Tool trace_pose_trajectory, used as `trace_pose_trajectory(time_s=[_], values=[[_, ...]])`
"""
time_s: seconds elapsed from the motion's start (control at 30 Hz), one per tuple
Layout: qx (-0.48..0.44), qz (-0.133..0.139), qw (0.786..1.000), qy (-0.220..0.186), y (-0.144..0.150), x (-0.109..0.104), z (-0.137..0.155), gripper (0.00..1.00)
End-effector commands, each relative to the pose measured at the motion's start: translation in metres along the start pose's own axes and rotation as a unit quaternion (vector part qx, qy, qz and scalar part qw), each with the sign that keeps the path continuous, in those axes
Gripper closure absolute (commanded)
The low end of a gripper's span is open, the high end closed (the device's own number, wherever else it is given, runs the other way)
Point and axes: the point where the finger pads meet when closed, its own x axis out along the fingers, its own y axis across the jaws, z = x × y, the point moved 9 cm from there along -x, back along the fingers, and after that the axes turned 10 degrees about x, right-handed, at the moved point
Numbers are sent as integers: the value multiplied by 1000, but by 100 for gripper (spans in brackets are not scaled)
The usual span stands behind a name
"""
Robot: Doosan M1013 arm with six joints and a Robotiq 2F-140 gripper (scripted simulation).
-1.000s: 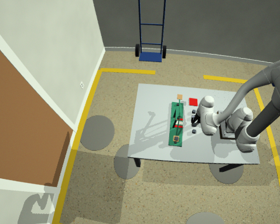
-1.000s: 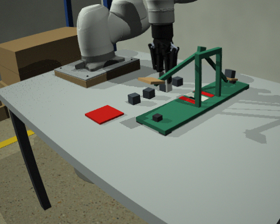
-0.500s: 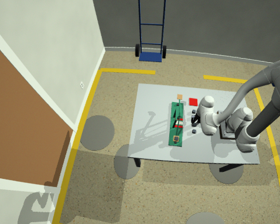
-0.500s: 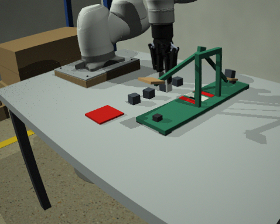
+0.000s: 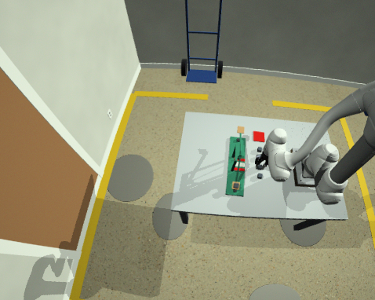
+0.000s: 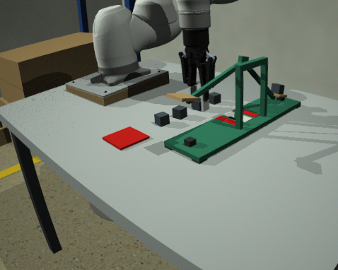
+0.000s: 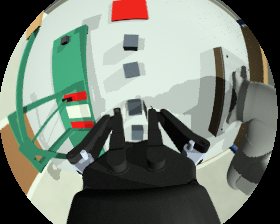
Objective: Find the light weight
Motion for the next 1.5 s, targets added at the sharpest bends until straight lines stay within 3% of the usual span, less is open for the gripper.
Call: trace_pose_trajectory(time_s=[0.0, 0.33, 0.6, 1.03, 1.33, 1.37, 1.47], values=[[0, 0, 1000, 0, 0, 0, 0, 65], [0, 0, 1000, 0, 0, -2, 0, 65], [0, 0, 1000, 0, 0, -17, 0, 65], [0, 0, 1000, 0, 0, -81, 0, 65], [0, 0, 1000, 0, 0, -90, 0, 65], [0, 0, 1000, 0, 0, -90, 0, 0], [0, 0, 1000, 0, 0, -90, 0, 0]])
